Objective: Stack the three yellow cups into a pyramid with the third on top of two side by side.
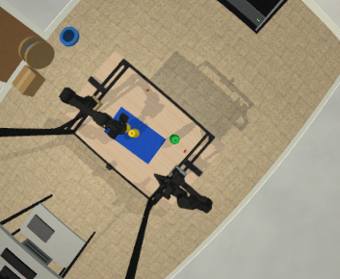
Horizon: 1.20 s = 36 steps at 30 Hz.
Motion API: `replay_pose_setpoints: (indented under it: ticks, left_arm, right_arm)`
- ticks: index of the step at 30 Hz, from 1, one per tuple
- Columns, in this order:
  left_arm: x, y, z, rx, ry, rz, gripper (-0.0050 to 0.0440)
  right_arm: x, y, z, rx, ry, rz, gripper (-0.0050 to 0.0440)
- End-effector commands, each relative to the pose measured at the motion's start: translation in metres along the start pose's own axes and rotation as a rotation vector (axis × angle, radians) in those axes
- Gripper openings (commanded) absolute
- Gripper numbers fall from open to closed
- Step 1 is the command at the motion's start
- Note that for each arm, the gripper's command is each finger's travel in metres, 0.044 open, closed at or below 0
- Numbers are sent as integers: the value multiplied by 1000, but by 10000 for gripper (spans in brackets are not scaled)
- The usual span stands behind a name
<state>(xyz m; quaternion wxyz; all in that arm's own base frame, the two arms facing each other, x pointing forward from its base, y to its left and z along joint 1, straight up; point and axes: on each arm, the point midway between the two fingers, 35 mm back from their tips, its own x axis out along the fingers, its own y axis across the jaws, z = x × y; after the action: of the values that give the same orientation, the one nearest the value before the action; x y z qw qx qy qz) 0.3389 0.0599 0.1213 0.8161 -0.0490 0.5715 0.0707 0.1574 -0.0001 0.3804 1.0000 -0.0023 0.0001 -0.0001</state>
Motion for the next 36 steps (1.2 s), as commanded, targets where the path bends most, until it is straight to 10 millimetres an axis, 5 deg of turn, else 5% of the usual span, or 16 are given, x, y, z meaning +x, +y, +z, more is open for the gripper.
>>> replay_pose_setpoints:
  ticks: [1,36]
  left_arm:
    - [8,0,-5,-3,0,0,0]
    - [57,0,-28,-3,0,0,0]
  right_arm:
    - [0,0,0,5,0,0,0]
    - [0,0,0,5,0,0,0]
